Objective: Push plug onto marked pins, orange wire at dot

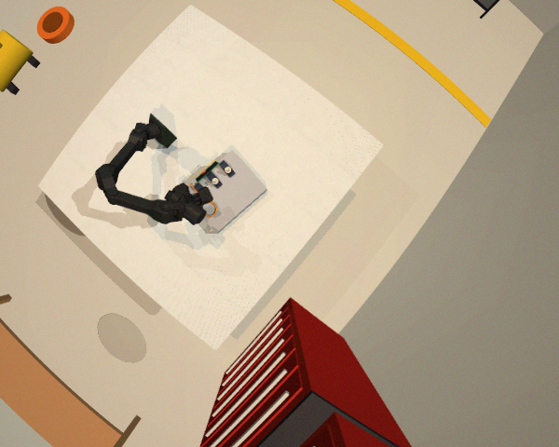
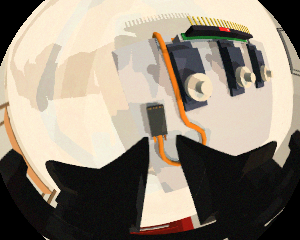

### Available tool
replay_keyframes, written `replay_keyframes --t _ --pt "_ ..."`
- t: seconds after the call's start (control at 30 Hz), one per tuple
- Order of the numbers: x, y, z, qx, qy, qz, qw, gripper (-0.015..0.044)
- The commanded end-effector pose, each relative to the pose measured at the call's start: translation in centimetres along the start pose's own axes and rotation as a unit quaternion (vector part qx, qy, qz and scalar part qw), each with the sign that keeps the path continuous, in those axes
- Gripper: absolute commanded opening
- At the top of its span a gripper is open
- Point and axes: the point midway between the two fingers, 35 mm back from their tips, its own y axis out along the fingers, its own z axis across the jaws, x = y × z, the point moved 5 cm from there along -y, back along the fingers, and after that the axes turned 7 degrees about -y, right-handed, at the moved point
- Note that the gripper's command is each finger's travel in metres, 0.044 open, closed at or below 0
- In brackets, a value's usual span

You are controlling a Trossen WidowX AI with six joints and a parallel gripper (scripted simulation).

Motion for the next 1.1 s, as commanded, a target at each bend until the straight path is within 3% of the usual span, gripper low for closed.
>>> replay_keyframes --t 0.0,0.93,1.07 --pt "-0.3 -0.1 -0.2 0.016 -0.051 -0.003 0.999 0.0115" --pt "-0.3 3.9 -0.1 0.018 -0.057 -0.004 0.998 0.0115" --pt "-0.3 3.9 -0.1 0.018 -0.057 -0.004 0.998 0.003"
